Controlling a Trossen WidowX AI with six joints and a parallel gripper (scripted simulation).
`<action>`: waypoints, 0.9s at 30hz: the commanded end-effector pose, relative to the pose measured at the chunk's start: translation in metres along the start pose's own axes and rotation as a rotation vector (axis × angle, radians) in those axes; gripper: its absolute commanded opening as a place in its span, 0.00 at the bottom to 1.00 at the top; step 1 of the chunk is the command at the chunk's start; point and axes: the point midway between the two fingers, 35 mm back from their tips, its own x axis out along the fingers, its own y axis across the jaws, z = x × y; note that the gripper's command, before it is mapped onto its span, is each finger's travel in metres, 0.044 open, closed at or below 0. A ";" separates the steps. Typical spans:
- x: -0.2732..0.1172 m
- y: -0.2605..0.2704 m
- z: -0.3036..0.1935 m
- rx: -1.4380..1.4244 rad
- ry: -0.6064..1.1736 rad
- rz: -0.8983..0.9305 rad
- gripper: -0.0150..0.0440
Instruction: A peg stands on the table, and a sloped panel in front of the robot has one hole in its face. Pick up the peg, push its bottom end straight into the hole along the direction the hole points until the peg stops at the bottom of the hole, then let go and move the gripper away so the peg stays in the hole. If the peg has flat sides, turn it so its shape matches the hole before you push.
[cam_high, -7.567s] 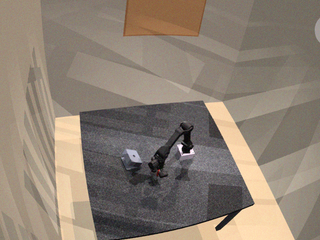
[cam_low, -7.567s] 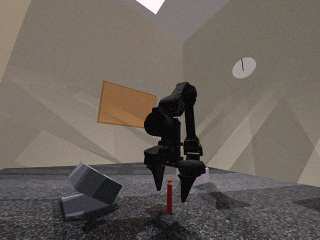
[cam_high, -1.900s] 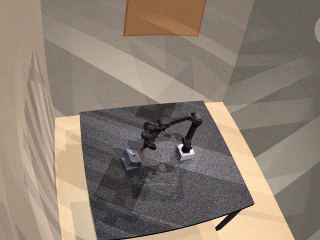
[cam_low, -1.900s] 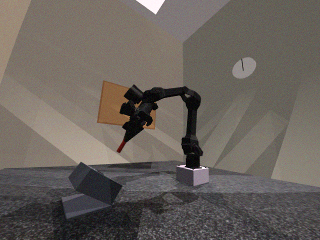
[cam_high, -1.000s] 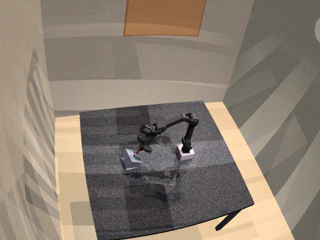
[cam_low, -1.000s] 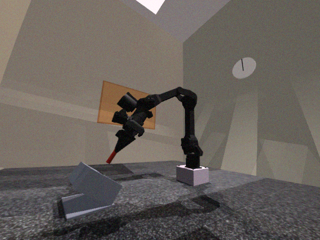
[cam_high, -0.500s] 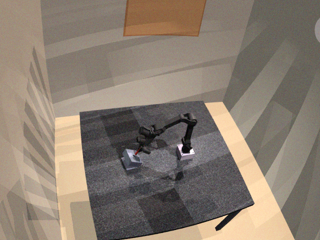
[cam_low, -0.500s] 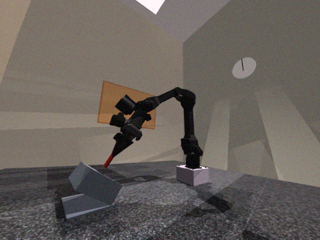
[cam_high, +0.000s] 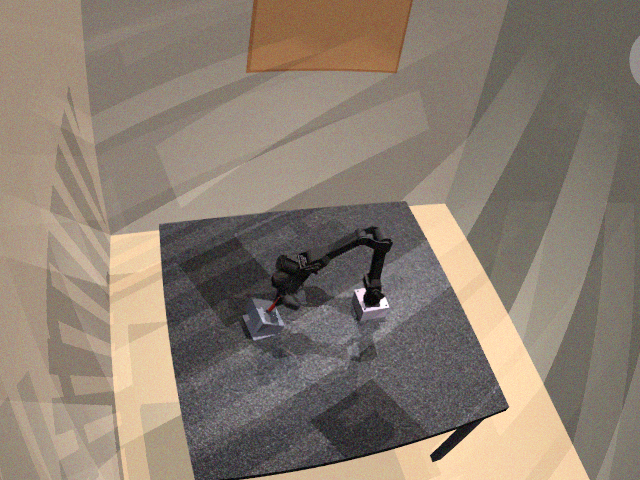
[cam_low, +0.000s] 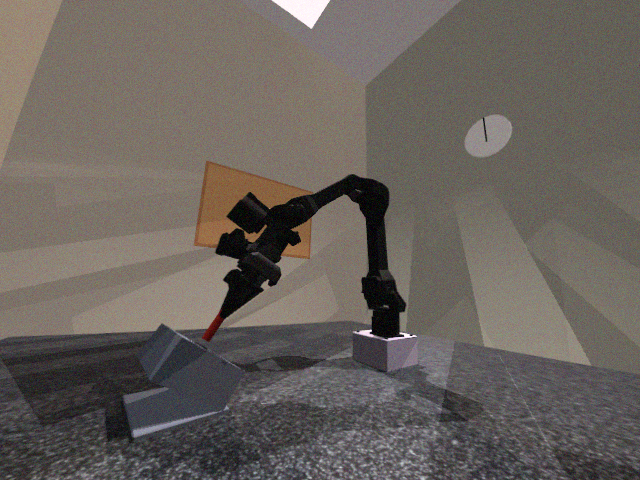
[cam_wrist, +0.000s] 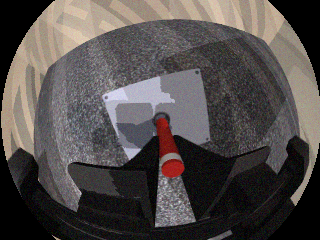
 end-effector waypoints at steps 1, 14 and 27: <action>0.000 0.000 0.000 0.000 0.001 0.000 0.25; 0.004 0.000 0.000 0.000 0.001 0.000 0.25; 0.010 0.000 0.002 0.000 0.001 0.000 0.25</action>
